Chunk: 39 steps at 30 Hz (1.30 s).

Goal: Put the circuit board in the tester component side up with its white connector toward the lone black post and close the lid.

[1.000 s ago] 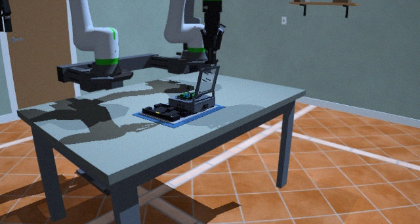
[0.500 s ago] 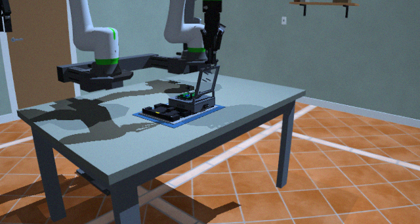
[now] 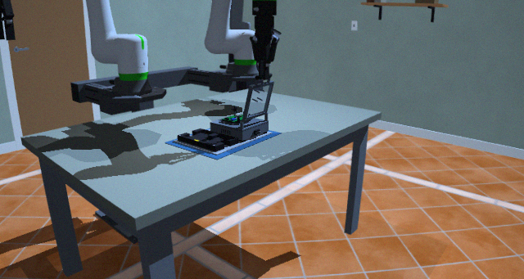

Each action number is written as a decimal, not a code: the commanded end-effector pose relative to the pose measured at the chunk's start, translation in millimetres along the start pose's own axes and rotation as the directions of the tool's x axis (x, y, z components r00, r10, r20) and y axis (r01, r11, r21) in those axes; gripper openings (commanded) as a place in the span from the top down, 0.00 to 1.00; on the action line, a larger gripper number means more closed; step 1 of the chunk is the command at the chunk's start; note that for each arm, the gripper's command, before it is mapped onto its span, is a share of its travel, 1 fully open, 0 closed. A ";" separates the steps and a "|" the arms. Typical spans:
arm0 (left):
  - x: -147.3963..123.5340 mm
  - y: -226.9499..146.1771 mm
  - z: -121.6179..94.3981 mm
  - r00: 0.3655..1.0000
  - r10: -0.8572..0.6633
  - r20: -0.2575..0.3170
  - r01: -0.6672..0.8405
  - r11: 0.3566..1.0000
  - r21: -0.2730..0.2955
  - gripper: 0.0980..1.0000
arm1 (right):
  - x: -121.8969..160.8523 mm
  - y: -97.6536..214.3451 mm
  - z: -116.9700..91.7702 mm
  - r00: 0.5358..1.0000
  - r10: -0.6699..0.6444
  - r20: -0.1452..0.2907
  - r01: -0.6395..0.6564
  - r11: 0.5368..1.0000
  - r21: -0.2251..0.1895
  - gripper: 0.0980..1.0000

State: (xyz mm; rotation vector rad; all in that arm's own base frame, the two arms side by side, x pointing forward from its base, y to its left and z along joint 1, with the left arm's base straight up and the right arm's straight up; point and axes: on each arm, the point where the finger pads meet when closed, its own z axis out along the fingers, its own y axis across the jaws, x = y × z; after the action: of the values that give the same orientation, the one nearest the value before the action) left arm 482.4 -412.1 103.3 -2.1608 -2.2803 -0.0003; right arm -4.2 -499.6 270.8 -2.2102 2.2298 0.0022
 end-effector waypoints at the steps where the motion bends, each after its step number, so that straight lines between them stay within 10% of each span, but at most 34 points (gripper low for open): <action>1: -0.6 -0.6 -1.6 1.000 0.000 0.002 0.000 1.000 -0.001 0.90 | 0.4 0.3 -1.2 1.000 0.000 -0.002 0.000 1.000 0.000 0.00; 39: -0.6 -19.2 -5.2 1.000 0.000 0.002 0.000 1.000 -0.001 0.90 | 0.4 0.3 -1.2 1.000 0.000 -0.002 0.000 1.000 0.000 0.00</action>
State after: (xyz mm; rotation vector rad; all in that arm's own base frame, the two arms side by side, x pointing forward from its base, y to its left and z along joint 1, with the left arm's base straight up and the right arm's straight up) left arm 465.5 -413.1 106.8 -2.1609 -2.2804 -0.0004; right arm -4.2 -499.6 270.8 -2.2103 2.2298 0.0022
